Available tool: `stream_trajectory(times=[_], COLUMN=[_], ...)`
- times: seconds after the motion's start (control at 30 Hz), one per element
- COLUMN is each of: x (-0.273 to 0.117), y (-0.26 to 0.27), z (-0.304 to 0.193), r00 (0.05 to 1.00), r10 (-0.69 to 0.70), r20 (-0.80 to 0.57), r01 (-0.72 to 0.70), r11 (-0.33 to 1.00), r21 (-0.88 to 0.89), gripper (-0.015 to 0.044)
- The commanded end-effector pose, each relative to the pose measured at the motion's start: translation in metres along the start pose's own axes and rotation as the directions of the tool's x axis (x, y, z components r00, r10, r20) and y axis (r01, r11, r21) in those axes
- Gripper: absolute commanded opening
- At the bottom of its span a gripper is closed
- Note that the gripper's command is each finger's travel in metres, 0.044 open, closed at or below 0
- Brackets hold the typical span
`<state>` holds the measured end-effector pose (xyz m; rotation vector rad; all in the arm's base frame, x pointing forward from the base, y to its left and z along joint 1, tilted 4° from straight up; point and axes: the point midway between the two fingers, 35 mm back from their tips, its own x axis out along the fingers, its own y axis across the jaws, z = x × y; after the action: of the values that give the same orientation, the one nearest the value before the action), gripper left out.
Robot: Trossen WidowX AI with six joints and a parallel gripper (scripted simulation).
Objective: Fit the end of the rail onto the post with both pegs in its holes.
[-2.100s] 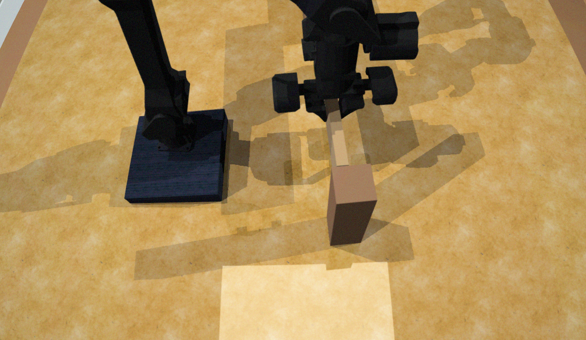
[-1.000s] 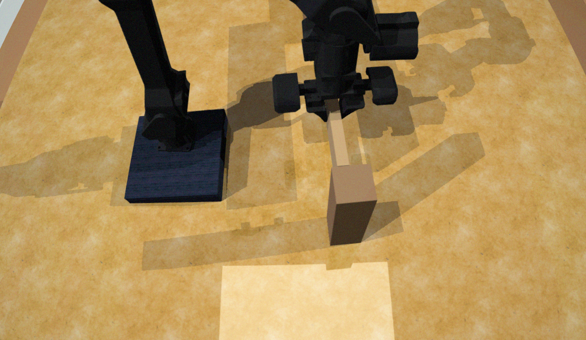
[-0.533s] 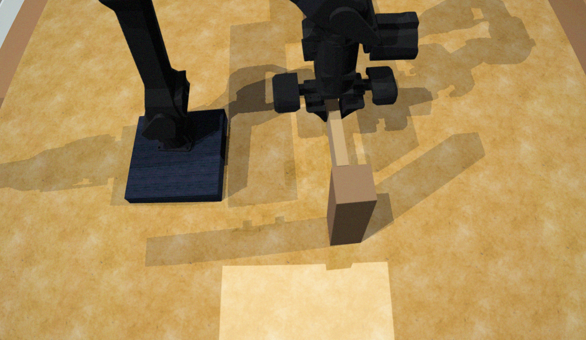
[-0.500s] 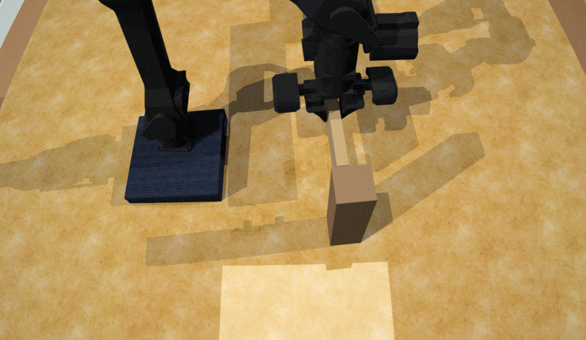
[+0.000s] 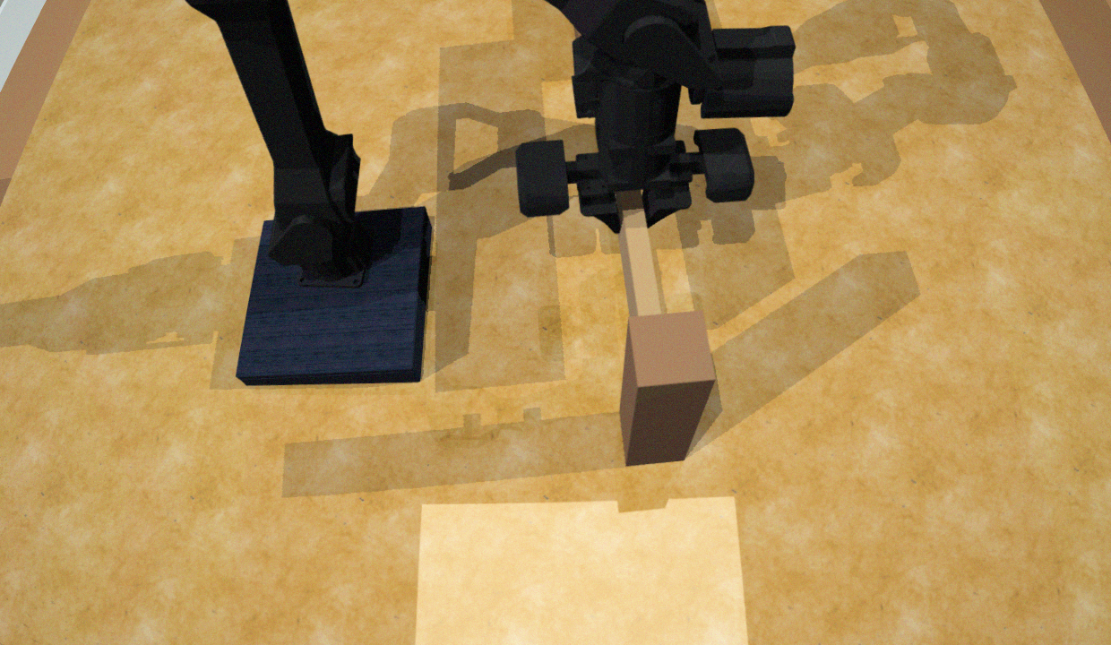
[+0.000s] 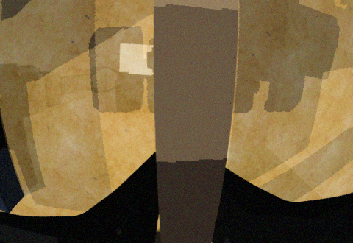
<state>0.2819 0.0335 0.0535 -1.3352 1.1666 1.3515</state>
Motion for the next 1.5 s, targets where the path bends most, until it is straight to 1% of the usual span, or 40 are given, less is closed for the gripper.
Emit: stream_trajectory(times=[0.0, 1.47], x=[-0.001, -0.001], y=[-0.001, -0.002], z=[-0.002, -0.015], r00=[1.000, 1.000], r10=[-0.005, -0.005], r20=[-0.001, -0.002], r01=[0.005, 0.005], r11=[1.000, 1.000], r21=[-0.002, -0.002], gripper=[0.0000, 0.0000])
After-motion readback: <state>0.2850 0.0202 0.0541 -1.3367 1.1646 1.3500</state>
